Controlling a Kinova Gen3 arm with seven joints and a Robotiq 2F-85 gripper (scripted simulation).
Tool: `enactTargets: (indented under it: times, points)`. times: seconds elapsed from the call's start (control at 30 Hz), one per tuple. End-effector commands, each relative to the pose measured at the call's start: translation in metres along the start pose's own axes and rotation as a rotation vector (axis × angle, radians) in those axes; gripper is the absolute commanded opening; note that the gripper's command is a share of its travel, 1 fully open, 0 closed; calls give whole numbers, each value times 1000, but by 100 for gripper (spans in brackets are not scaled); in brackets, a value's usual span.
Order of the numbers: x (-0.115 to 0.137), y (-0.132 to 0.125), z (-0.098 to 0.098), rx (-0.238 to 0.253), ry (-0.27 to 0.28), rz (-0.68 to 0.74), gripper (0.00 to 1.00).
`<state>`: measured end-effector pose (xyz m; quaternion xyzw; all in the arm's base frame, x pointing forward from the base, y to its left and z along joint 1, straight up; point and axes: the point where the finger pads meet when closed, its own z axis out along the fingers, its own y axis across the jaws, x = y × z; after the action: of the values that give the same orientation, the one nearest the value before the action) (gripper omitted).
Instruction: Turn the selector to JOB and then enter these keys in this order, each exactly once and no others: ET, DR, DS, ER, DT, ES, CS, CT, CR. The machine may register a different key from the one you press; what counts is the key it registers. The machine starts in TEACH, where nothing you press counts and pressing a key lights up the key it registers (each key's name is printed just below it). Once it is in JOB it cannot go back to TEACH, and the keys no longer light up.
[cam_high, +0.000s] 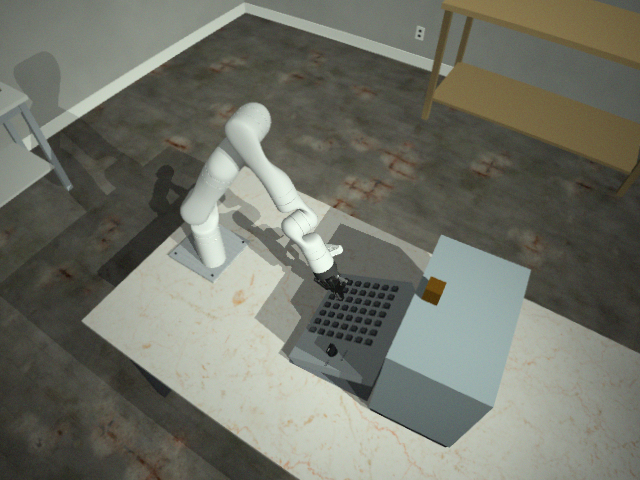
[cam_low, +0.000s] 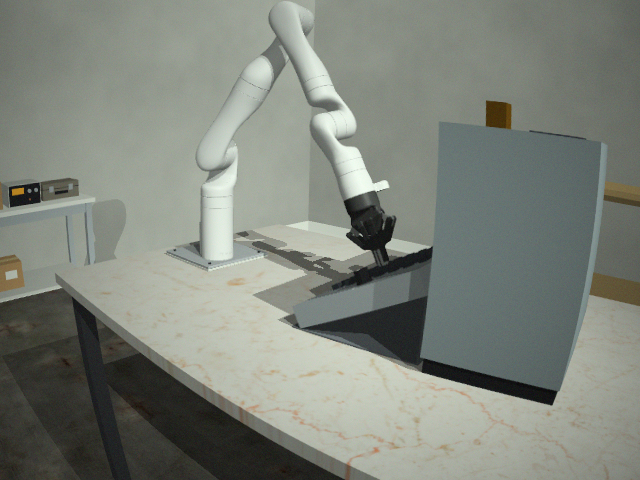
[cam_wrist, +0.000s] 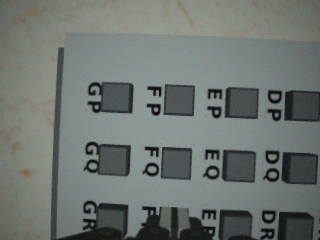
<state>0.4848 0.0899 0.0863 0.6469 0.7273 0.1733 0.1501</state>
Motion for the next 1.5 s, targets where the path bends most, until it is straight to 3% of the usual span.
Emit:
enactTargets:
  times: [0.0, 1.47]
  points:
    - [-1, 1, 2, -3, -2, -2, 10]
    - [0, 0, -2, 2, 1, -3, 10]
